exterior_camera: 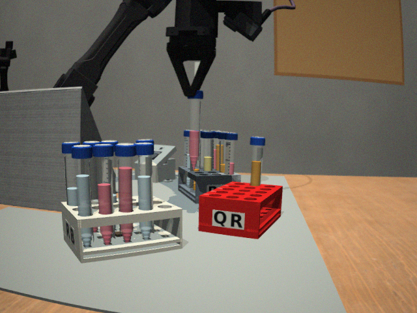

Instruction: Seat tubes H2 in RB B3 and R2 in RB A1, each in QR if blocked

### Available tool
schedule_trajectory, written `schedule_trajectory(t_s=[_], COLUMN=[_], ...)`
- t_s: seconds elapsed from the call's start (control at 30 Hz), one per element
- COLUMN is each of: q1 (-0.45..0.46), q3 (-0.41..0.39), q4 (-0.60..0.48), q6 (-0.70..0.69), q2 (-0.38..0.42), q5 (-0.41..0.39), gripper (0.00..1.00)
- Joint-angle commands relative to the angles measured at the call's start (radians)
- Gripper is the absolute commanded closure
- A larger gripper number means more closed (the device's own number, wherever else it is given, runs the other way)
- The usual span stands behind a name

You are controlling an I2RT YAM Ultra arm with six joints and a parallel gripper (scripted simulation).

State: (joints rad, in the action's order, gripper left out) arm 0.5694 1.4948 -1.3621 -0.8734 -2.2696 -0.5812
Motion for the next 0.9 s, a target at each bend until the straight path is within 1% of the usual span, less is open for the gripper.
schedule_trajectory(t_s=[0.0,0.37,0.43,0.87], q1=[0.022,0.023,0.023,0.023], q3=[0.014,0.015,0.015,0.015], q4=[-0.012,-0.013,-0.013,-0.012], q6=[0.153,0.515,0.515,0.948], q2=[0.012,0.01,0.01,0.01], q5=[-0.005,-0.005,-0.005,-0.005], gripper=[1.0,1.0,1.0,1.0])
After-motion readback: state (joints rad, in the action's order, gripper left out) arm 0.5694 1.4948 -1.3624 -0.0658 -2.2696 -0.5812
